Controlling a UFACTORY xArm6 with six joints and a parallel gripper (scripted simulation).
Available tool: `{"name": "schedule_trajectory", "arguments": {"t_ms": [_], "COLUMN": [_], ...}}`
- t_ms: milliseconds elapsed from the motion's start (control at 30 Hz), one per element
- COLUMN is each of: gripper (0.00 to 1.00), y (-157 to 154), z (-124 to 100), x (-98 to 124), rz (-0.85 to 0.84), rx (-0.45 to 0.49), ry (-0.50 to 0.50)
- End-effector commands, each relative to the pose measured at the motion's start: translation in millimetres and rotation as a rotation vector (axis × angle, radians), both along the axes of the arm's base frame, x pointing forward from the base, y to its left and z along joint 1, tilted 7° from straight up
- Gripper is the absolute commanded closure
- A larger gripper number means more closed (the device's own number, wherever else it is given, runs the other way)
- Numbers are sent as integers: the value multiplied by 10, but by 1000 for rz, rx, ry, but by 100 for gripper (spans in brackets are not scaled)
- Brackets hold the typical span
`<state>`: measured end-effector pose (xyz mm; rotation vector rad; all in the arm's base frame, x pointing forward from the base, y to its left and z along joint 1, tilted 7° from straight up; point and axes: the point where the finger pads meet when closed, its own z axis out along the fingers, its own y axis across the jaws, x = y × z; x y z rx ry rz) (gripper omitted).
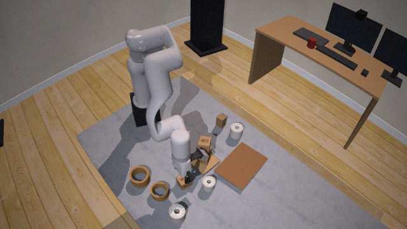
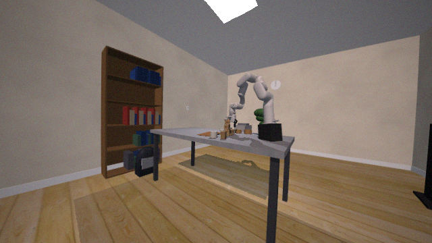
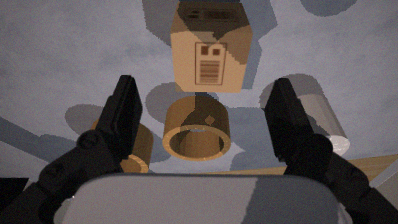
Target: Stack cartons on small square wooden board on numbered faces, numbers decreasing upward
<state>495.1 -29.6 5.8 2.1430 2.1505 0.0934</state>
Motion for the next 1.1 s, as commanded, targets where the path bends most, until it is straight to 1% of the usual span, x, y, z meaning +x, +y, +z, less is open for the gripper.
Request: {"name": "schedule_trajectory", "arguments": {"t_ms": [0, 667, 1067], "gripper": [0, 0, 0], "y": [-2, -11, -15], "z": [-51, -271, -365], "x": [23, 60, 78], "rz": [0, 0, 0], "rx": [0, -1, -1], "ry": [-4, -4, -4]}}
